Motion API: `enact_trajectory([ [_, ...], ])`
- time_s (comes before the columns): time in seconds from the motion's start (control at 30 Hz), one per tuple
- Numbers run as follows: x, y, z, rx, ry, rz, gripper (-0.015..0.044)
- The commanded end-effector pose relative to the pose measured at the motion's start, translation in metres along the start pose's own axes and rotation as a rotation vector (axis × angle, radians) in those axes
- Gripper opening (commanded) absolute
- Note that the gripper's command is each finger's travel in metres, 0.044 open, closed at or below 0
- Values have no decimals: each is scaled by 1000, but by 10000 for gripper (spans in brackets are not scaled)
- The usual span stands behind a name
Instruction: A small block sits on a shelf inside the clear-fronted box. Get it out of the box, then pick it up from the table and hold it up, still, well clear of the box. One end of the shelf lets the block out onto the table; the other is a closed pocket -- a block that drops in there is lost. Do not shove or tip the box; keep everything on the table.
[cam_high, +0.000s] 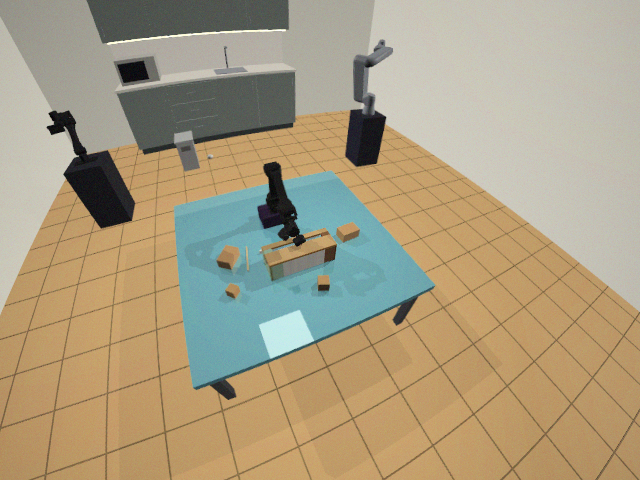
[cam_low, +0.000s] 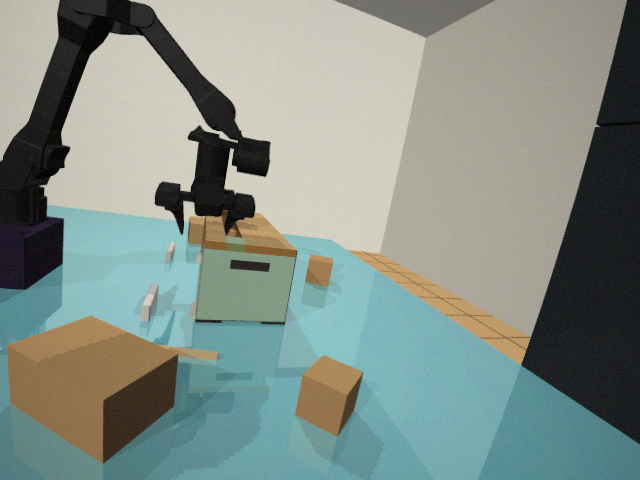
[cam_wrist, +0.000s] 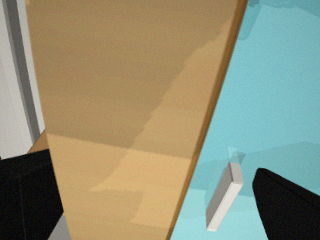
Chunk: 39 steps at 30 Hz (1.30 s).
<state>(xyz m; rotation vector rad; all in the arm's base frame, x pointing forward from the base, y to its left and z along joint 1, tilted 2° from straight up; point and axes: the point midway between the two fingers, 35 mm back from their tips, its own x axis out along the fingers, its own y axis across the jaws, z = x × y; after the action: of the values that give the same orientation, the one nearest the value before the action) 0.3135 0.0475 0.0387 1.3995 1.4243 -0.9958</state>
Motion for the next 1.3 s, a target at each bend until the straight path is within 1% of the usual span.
enact_trajectory([
  [0.0, 4, 0, -12, -1, 5, 0, 400],
  [1.1, 30, 0, -90, 0, 13, 0, 400],
  [1.27, 32, 0, -94, 0, 14, 0, 400],
])
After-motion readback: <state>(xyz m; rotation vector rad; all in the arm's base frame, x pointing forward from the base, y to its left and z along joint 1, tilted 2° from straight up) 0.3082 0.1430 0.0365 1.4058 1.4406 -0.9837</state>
